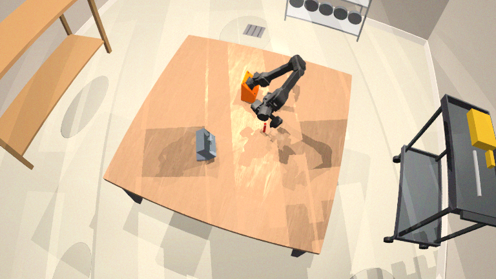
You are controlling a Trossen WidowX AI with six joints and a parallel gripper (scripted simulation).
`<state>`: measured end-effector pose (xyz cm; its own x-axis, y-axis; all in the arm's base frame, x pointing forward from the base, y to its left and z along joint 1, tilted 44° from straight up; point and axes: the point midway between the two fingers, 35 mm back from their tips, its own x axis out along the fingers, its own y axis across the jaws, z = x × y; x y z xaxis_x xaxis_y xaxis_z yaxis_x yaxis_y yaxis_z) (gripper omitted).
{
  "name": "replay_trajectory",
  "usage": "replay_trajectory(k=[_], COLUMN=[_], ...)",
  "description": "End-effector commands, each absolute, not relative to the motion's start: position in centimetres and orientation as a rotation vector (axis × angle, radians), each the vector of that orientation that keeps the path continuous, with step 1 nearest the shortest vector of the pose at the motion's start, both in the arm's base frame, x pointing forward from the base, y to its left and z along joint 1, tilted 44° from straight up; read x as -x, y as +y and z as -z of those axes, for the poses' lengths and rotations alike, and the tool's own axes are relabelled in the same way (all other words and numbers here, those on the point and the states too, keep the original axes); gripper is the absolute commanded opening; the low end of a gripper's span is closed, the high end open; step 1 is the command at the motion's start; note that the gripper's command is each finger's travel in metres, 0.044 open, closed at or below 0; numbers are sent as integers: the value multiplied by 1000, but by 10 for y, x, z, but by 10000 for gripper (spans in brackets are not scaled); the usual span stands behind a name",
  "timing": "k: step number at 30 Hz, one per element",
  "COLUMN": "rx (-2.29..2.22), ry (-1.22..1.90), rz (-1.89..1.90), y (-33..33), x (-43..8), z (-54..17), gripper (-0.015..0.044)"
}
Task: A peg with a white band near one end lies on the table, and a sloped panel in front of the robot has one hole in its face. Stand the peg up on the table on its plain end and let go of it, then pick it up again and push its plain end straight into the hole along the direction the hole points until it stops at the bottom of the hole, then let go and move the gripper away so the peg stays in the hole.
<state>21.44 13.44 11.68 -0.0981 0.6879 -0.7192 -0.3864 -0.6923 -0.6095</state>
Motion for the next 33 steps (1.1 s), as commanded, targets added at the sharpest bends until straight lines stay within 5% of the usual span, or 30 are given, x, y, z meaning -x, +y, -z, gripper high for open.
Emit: replay_trajectory(k=[1,33], rx=[1434,1431], ry=[-347,-351], rz=[-1875,-1873], y=[139,175], x=[-213,-207], z=[-113,-77], gripper=[440,440])
